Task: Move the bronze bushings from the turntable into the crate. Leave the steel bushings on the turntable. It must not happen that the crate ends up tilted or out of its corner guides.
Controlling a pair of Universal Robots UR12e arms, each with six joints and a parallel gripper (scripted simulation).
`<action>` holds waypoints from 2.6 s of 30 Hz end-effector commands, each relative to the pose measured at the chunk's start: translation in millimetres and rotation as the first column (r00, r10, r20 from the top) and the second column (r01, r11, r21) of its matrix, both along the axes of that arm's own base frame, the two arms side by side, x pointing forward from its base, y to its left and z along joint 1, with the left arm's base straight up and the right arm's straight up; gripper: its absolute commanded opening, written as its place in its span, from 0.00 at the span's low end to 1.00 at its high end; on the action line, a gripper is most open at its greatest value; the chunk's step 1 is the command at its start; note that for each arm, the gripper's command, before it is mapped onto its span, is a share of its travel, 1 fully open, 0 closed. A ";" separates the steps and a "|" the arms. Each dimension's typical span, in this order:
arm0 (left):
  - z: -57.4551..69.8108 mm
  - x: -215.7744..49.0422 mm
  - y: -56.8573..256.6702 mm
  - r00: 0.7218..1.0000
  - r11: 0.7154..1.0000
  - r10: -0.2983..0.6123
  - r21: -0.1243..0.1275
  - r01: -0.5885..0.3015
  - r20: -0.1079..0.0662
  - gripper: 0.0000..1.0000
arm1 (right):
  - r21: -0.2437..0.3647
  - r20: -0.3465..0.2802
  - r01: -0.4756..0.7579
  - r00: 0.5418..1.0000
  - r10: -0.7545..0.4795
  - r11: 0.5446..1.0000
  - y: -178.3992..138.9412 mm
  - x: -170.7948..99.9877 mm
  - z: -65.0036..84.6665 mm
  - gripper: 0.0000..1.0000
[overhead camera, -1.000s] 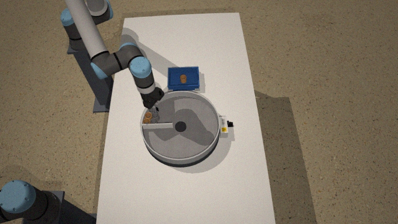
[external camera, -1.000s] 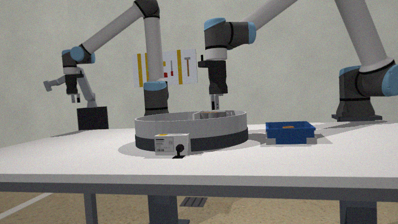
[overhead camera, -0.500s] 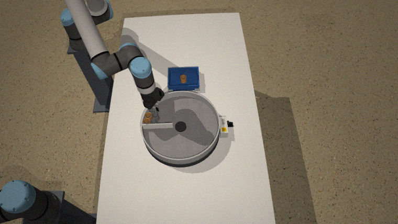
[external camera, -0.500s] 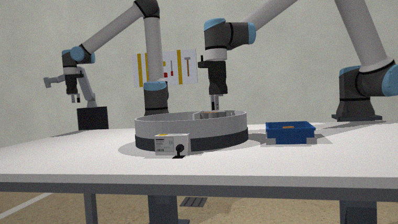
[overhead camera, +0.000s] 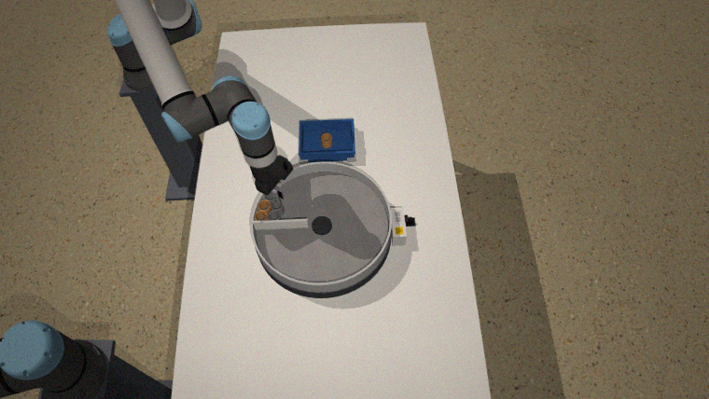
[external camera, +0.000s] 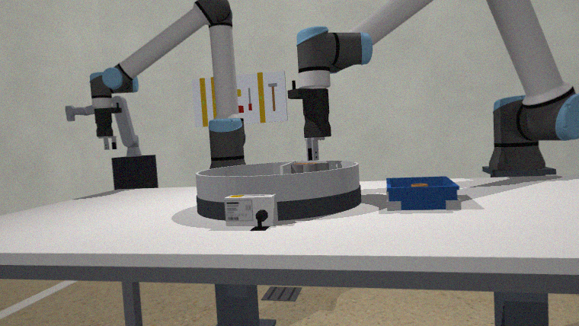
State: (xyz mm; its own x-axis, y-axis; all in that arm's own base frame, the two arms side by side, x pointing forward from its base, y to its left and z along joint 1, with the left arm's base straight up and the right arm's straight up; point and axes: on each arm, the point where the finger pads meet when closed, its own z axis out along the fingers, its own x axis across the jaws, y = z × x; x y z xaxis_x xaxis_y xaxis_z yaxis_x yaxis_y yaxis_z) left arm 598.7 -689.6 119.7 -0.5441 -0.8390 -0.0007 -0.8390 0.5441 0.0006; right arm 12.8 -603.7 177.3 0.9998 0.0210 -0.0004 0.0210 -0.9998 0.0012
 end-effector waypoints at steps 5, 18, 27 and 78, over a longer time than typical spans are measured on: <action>1.8 -1.4 -2.8 1.000 1.000 -0.002 -0.003 0.002 0.001 0.36 | 0.001 0.000 -0.001 1.000 0.001 1.000 -0.2 0.6 -0.3 1.00; -8.7 -2.7 -0.7 1.000 1.000 -0.002 0.001 0.002 -0.001 0.36 | 0.001 0.000 -0.001 1.000 0.001 1.000 -0.2 0.6 -0.3 1.00; -5.4 -2.0 -1.9 1.000 1.000 -0.002 -0.003 0.002 0.001 0.36 | 0.001 0.000 -0.001 1.000 0.001 1.000 -0.2 0.6 -0.3 1.00; -31.6 -2.9 -0.4 1.000 1.000 -0.002 0.000 0.002 -0.001 0.36 | 0.001 0.000 -0.001 1.000 0.001 1.000 -0.2 0.6 -0.3 1.00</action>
State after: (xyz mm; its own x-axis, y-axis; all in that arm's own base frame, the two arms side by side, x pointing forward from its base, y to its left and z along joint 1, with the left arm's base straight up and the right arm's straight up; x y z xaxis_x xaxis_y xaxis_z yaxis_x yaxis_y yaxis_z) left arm 598.1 -688.6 88.9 -0.5442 -0.8390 -0.0022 -0.8390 0.5442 0.0034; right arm 12.8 -603.7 177.3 0.9998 0.0210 -0.0004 0.0210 -0.9998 0.0012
